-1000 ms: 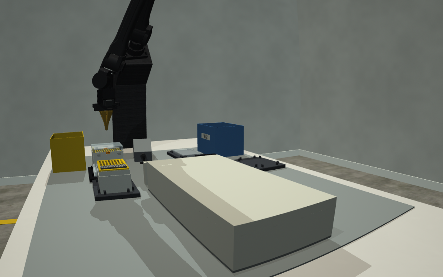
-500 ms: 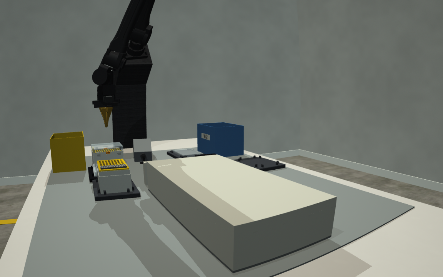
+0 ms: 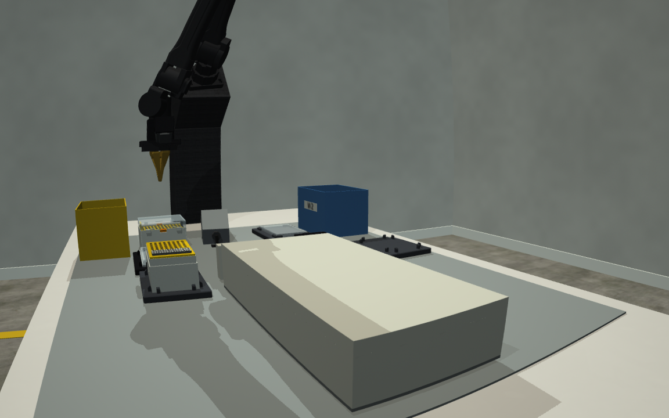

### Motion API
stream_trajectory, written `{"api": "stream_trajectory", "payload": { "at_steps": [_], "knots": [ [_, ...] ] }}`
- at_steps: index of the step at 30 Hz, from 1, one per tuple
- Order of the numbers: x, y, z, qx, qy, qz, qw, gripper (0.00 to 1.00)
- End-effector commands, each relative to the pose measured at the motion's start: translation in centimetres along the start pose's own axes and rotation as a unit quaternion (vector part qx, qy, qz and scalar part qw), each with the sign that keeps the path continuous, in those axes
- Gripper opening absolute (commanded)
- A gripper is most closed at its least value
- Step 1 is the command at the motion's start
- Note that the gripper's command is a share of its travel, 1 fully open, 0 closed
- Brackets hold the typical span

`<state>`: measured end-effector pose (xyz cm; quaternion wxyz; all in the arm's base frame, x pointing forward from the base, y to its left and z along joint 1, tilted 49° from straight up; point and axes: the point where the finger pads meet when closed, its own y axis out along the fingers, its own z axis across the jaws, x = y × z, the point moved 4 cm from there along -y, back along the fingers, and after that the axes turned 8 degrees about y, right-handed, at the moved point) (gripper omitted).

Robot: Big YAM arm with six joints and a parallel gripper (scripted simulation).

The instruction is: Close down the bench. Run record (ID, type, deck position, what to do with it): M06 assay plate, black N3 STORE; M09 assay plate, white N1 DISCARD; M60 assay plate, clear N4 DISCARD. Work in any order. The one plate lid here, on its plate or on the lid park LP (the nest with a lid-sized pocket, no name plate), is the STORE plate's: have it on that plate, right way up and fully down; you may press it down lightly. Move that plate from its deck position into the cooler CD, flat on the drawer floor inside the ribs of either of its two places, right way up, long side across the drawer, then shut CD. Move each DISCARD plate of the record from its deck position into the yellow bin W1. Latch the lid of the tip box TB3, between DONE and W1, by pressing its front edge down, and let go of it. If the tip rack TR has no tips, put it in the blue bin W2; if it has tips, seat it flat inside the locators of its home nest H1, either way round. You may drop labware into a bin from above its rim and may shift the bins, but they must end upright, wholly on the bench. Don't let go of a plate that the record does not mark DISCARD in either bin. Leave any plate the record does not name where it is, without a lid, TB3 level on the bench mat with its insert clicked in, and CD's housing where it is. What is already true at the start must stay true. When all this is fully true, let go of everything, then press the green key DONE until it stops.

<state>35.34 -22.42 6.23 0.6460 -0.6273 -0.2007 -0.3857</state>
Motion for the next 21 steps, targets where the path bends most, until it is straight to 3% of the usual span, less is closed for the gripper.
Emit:
{"api": "stream_trajectory", "payload": {
  "at_steps": [1,8,10,13,14,21],
  "knots": [
    [-0.3,-1.3,-0.4,-0.004,-0.002,0.001,1.000,0.00],
    [-0.1,-2.5,-0.4,-0.005,-0.003,-0.001,1.000,0.00],
    [-0.8,-1.6,0.1,0.004,-0.003,0.013,1.000,0.00],
    [-0.8,-1.6,0.1,0.004,-0.003,0.013,1.000,0.00],
    [0.0,-2.0,-0.1,-0.001,-0.002,0.000,1.000,0.00],
    [0.0,-2.0,-0.1,-0.001,-0.002,0.000,1.000,0.00]
  ]
}}
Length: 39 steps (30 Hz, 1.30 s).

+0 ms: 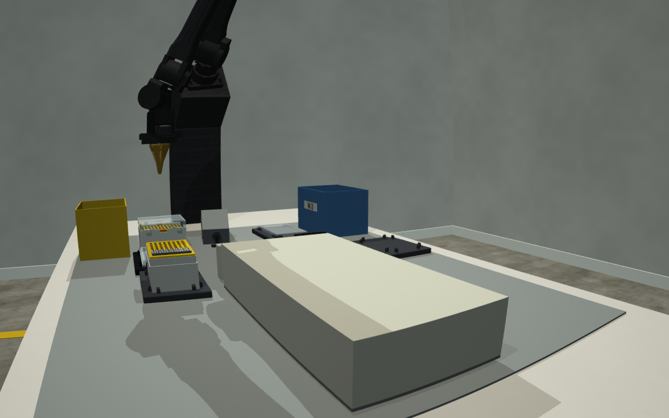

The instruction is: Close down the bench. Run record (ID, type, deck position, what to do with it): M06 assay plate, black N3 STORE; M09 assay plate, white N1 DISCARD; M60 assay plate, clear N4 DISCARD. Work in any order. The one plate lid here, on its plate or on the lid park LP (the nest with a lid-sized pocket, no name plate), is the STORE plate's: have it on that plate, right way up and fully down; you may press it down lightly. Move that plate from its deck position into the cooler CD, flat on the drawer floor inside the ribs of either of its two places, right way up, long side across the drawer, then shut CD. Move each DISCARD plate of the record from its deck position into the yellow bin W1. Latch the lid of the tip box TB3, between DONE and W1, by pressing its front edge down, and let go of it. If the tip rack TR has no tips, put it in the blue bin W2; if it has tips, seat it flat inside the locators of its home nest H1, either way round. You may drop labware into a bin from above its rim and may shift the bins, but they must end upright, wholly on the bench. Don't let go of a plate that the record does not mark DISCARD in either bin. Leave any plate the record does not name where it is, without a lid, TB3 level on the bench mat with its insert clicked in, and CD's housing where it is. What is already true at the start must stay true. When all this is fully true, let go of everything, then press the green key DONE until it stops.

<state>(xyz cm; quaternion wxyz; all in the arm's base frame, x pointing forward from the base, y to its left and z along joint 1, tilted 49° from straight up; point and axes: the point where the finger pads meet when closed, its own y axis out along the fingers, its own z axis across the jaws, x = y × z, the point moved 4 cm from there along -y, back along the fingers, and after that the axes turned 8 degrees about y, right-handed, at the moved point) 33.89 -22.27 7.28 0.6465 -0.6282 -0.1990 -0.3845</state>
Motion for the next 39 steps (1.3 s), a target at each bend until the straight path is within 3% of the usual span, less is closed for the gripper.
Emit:
{"api": "stream_trajectory", "payload": {
  "at_steps": [1,18,20,39],
  "knots": [
    [0.1,-0.2,-0.1,-0.001,-0.002,-0.002,1.000,0.00],
    [0.1,-0.2,-0.1,-0.001,-0.002,-0.002,1.000,0.00],
    [-1.1,0.9,0.5,0.006,-0.010,0.005,1.000,0.00],
    [-5.6,5.9,-0.1,0.005,0.002,0.006,1.000,0.00]
  ]
}}
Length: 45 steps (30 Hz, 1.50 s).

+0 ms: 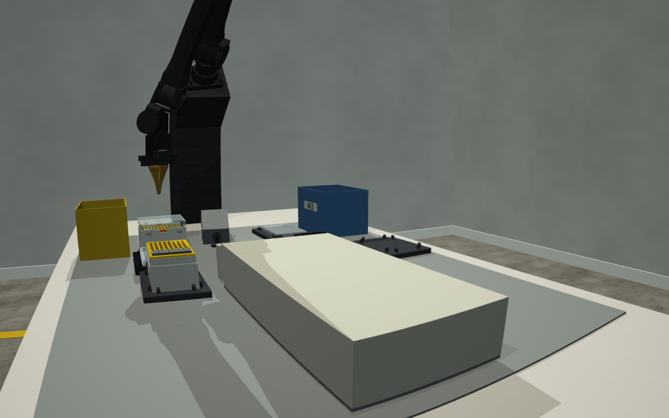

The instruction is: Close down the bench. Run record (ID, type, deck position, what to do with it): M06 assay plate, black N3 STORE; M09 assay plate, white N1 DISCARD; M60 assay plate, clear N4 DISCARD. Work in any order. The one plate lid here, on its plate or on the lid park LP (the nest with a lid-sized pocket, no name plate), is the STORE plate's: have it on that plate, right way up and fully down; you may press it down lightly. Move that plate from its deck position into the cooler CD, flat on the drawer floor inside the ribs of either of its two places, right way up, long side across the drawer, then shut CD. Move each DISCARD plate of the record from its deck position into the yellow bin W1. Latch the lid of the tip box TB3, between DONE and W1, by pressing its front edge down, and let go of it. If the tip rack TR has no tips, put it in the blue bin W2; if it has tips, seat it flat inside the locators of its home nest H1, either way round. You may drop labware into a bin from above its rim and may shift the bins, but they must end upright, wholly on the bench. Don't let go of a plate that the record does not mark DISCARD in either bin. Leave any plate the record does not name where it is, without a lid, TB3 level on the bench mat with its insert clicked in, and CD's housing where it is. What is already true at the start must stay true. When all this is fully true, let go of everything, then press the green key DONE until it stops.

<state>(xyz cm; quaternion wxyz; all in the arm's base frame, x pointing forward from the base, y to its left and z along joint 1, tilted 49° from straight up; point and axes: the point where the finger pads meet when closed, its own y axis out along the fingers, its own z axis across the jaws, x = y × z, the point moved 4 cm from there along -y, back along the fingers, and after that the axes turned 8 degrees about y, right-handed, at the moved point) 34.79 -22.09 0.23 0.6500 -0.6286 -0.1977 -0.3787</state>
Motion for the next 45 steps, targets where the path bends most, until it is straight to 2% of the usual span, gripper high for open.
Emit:
{"api": "stream_trajectory", "payload": {
  "at_steps": [1,6,9,12,22,23,45],
  "knots": [
    [-1.0,1.0,0.4,0.002,0.003,-0.002,1.000,0.00],
    [-1.1,1.5,0.0,0.000,0.003,-0.005,1.000,0.00],
    [0.1,0.9,0.0,-0.003,-0.004,-0.019,1.000,0.00],
    [-1.2,0.9,-0.1,-0.002,0.002,-0.003,1.000,0.00],
    [-1.2,0.9,-0.1,-0.002,0.002,-0.003,1.000,0.00],
    [-0.8,1.7,0.1,0.001,0.001,-0.006,1.000,0.00],
    [-0.9,4.4,0.1,0.001,0.001,-0.006,1.000,0.00]
  ]
}}
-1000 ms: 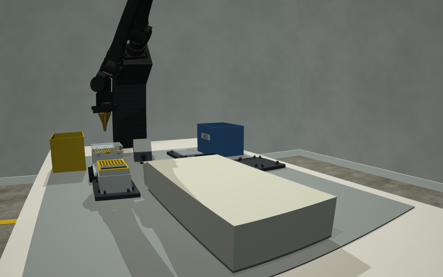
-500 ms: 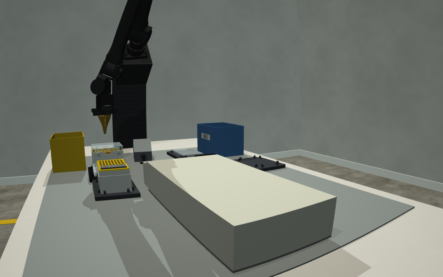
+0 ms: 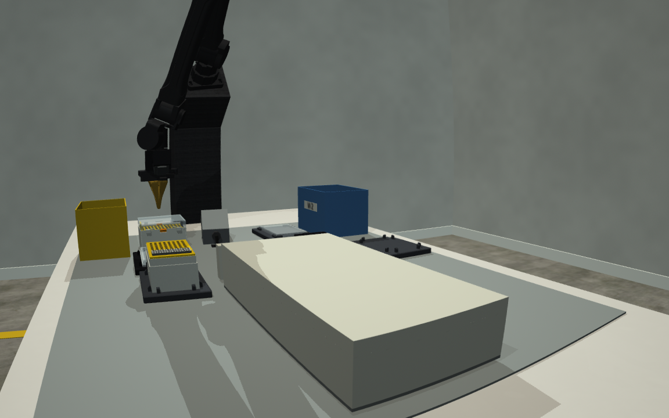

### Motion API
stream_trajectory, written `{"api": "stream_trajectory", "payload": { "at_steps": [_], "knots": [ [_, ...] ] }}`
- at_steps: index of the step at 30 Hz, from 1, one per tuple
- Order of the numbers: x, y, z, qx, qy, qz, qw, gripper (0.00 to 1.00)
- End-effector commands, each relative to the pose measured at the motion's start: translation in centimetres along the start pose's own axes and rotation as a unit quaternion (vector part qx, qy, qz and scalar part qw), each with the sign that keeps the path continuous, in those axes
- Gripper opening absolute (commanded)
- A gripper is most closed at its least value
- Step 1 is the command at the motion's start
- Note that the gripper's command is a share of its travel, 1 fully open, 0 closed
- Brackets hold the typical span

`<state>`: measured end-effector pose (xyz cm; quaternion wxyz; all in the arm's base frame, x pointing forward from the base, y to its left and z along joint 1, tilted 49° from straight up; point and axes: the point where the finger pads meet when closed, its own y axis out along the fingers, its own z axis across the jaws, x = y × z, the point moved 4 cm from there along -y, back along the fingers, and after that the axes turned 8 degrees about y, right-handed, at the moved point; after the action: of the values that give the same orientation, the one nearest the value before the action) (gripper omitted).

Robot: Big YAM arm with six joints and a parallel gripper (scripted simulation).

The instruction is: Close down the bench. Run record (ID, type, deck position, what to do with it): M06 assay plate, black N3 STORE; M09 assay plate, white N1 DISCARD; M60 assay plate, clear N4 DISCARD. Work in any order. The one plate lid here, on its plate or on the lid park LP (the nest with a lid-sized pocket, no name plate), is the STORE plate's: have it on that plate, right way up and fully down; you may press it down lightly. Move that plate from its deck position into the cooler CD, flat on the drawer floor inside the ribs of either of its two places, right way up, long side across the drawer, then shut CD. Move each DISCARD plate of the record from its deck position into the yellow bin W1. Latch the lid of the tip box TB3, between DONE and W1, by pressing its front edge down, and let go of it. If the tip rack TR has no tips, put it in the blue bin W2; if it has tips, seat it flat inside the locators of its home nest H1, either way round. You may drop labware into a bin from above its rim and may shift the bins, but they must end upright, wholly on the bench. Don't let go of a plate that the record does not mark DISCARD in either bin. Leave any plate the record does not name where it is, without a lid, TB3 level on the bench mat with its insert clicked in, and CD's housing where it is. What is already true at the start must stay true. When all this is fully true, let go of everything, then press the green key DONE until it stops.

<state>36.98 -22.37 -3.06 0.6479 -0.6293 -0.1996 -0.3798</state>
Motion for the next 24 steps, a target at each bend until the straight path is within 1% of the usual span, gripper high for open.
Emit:
{"api": "stream_trajectory", "payload": {
  "at_steps": [1,7,10,16,17,18,23,24],
  "knots": [
    [0.1,0.7,0.4,0.002,0.002,-0.004,1.000,0.00],
    [0.1,1.5,0.4,0.002,0.002,-0.004,1.000,0.00],
    [-0.2,1.5,0.3,0.001,0.005,-0.002,1.000,0.00],
    [0.1,2.3,0.4,0.002,0.002,-0.004,1.000,0.00],
    [0.0,2.3,0.4,0.003,0.002,-0.004,1.000,0.00],
    [-0.3,1.6,0.1,-0.001,0.004,0.000,1.000,0.00],
    [-0.3,1.6,0.1,-0.001,0.004,0.000,1.000,0.00],
    [-0.1,1.9,0.3,0.000,0.005,-0.004,1.000,0.00]
  ]
}}
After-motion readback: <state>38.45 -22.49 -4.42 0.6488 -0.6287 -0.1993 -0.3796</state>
